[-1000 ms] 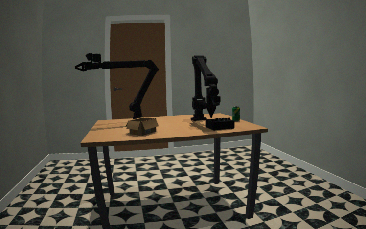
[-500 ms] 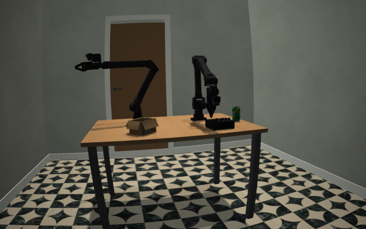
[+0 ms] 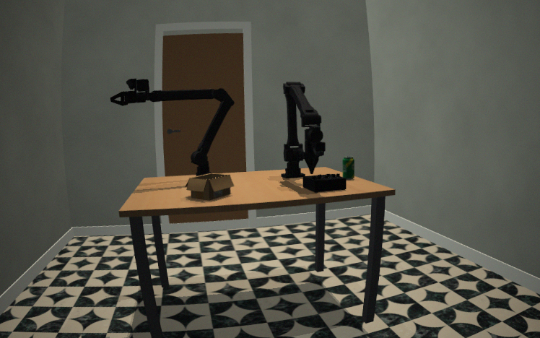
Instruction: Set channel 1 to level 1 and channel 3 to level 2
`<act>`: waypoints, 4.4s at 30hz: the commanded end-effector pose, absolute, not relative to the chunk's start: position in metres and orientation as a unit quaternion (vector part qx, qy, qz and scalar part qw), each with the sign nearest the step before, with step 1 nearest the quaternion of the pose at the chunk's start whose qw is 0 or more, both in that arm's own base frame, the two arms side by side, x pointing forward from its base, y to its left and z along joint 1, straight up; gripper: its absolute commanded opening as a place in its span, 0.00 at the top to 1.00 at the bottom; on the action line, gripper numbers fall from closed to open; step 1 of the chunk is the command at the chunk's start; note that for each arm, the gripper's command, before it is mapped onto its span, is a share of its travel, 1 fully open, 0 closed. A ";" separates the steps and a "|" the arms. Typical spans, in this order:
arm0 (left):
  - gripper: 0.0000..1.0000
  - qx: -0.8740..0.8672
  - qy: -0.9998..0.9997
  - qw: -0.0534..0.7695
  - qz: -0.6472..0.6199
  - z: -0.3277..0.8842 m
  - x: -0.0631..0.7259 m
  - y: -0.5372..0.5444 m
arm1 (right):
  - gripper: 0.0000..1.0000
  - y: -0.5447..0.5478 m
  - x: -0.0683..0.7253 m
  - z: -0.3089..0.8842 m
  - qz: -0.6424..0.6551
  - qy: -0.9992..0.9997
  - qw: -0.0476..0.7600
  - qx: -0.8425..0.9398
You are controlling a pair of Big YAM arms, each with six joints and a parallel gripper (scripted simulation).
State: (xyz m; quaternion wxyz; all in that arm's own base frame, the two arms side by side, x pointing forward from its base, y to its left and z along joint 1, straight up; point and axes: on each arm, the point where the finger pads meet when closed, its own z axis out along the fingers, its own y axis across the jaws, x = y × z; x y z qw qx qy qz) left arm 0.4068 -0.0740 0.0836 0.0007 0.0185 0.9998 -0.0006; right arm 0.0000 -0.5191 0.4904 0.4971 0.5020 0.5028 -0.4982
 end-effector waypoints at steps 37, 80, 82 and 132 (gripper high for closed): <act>1.00 0.021 1.000 0.019 -0.003 0.093 0.428 -0.083 | 0.00 -0.519 -0.003 0.515 -0.511 0.485 0.513 0.490; 1.00 0.021 1.000 0.000 0.001 0.068 0.412 -0.080 | 0.00 -0.519 -0.003 0.515 -0.511 0.485 0.513 0.490; 1.00 0.021 1.000 0.000 0.001 0.068 0.412 -0.080 | 0.00 -0.519 -0.003 0.515 -0.511 0.485 0.513 0.490; 1.00 0.021 1.000 0.001 0.000 0.062 0.411 -0.080 | 0.00 -0.519 -0.003 0.515 -0.511 0.485 0.513 0.490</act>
